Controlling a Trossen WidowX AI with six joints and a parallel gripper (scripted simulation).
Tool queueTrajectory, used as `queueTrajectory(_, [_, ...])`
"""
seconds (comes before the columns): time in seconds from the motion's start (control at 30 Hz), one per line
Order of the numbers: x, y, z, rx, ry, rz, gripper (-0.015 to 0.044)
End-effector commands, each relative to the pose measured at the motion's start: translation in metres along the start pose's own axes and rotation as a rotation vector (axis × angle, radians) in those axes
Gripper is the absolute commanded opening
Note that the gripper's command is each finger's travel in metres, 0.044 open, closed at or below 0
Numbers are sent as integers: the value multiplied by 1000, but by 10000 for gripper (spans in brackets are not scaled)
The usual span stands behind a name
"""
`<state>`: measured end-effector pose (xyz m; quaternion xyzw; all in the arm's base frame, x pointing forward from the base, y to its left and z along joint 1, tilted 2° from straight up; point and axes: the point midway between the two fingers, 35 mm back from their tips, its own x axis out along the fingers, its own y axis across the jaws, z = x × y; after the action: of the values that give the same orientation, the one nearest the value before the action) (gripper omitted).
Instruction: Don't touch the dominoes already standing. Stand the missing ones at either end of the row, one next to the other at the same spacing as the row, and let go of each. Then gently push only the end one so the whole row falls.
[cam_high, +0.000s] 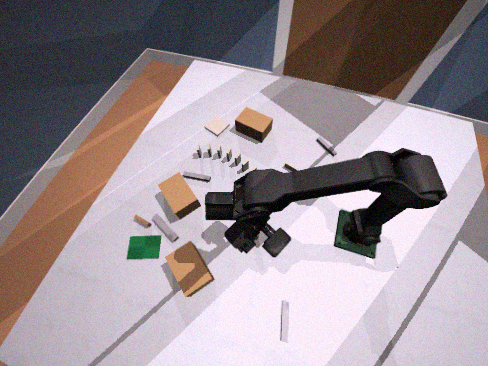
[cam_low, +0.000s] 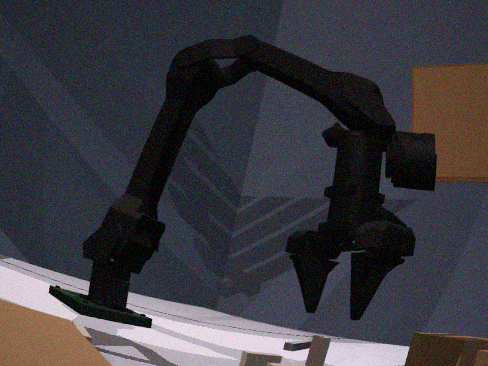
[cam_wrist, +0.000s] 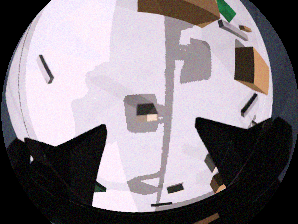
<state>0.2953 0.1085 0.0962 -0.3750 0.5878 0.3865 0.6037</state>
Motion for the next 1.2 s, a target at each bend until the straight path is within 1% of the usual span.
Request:
queueTrajectory(0.0, [26, 1, -2, -5, 11, 5, 440])
queueTrajectory(0.07, [35, 2, -3, -5, 11, 5, 440])
queueTrajectory(0.53, [51, 3, -4, -5, 11, 5, 440])
queueTrajectory(0.93, [51, 3, -4, -5, 11, 5, 125])
queueTrajectory(0.97, [51, 3, -4, -5, 11, 5, 107])
queueTrajectory(1.17, [51, 3, -4, -5, 11, 5, 107])
